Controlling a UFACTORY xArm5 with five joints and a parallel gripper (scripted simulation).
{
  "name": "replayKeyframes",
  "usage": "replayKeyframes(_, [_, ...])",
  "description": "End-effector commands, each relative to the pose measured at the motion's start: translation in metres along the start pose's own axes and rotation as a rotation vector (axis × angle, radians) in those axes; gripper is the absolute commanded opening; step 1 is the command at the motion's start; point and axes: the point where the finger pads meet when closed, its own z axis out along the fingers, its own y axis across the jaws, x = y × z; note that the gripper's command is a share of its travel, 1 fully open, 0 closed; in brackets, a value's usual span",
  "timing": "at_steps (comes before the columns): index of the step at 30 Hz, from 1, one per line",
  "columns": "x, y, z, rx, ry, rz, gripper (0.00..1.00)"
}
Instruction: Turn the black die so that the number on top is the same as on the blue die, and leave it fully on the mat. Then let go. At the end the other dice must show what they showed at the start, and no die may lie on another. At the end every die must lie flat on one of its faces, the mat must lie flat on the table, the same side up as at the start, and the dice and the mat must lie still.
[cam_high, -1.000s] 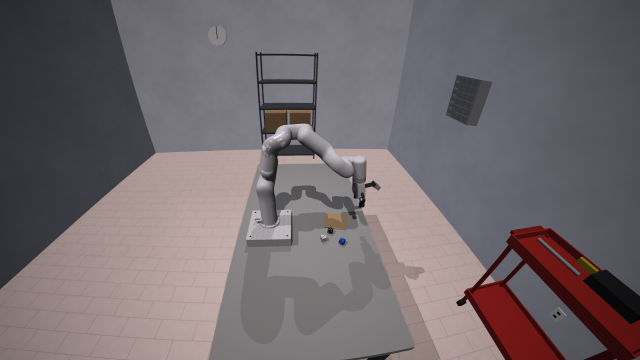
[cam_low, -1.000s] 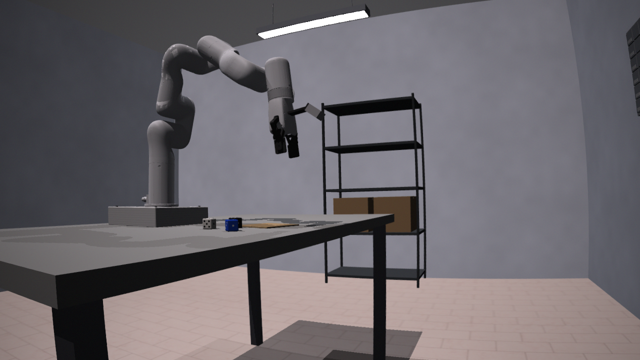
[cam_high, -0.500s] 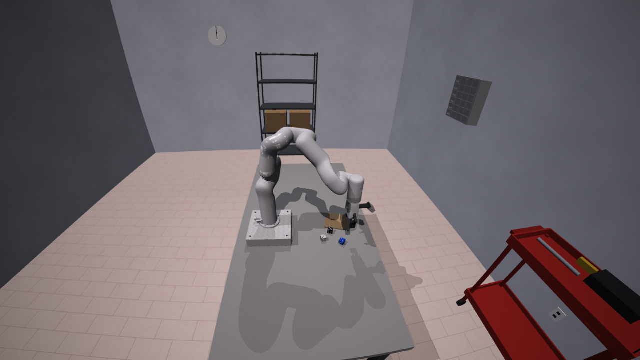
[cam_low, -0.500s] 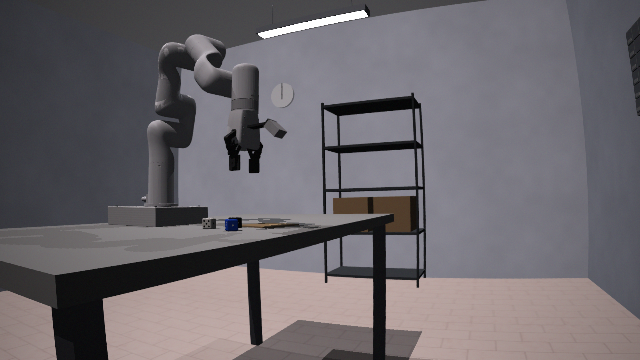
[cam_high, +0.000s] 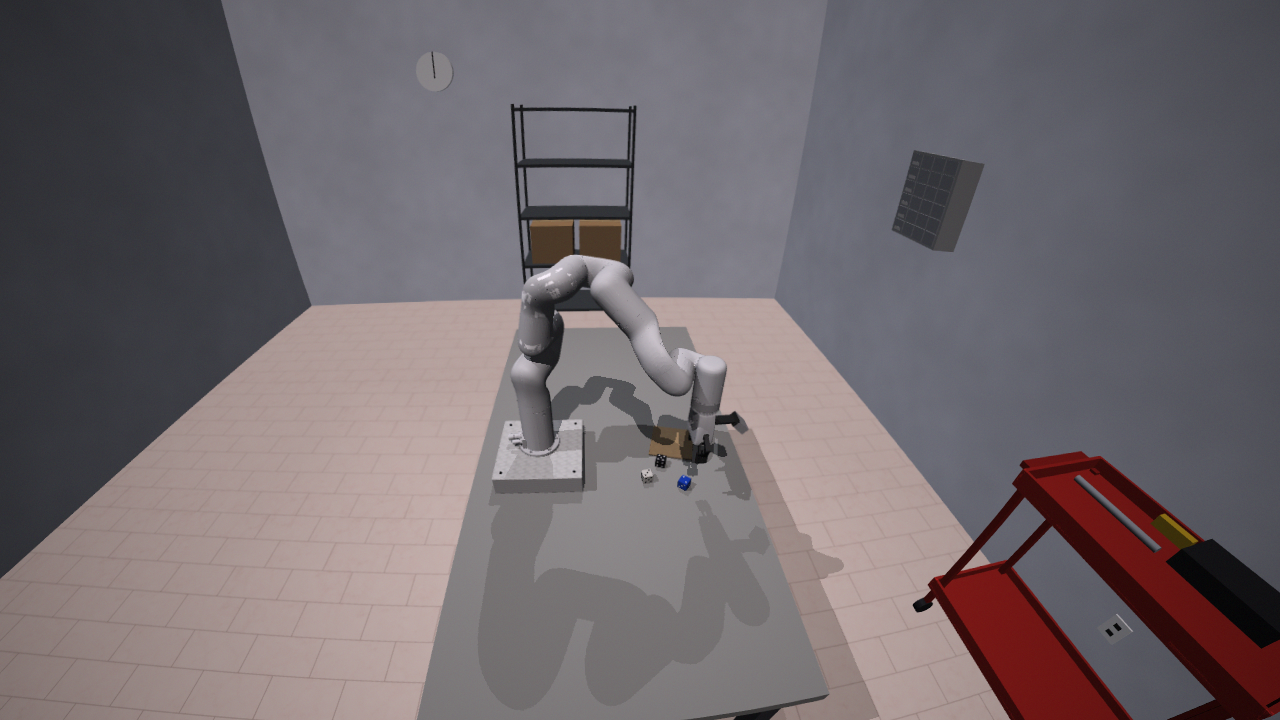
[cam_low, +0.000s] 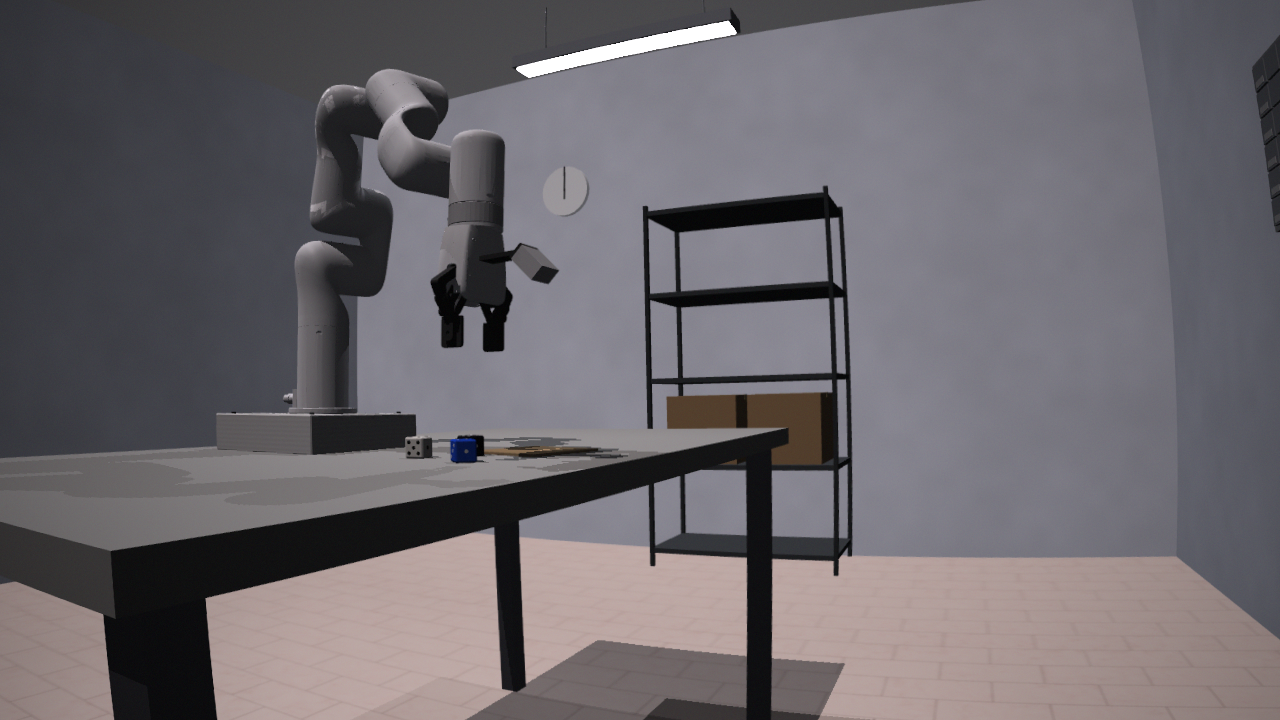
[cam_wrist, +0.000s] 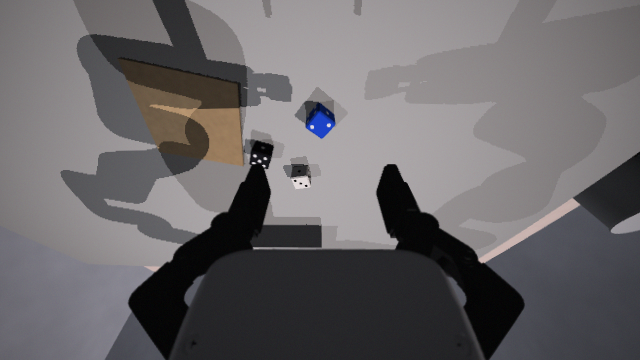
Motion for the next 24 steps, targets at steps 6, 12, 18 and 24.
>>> replayKeyframes(6, [0.001, 0.001, 0.009, -0.001, 0.003, 0.0, 1.0])
replayKeyframes(12, [0.001, 0.001, 0.032, -0.001, 0.003, 0.0, 1.0])
replayKeyframes(18, [0.002, 0.001, 0.076, -0.001, 0.003, 0.0, 1.0])
replayKeyframes(24, [0.002, 0.001, 0.097, -0.001, 0.003, 0.0, 1.0])
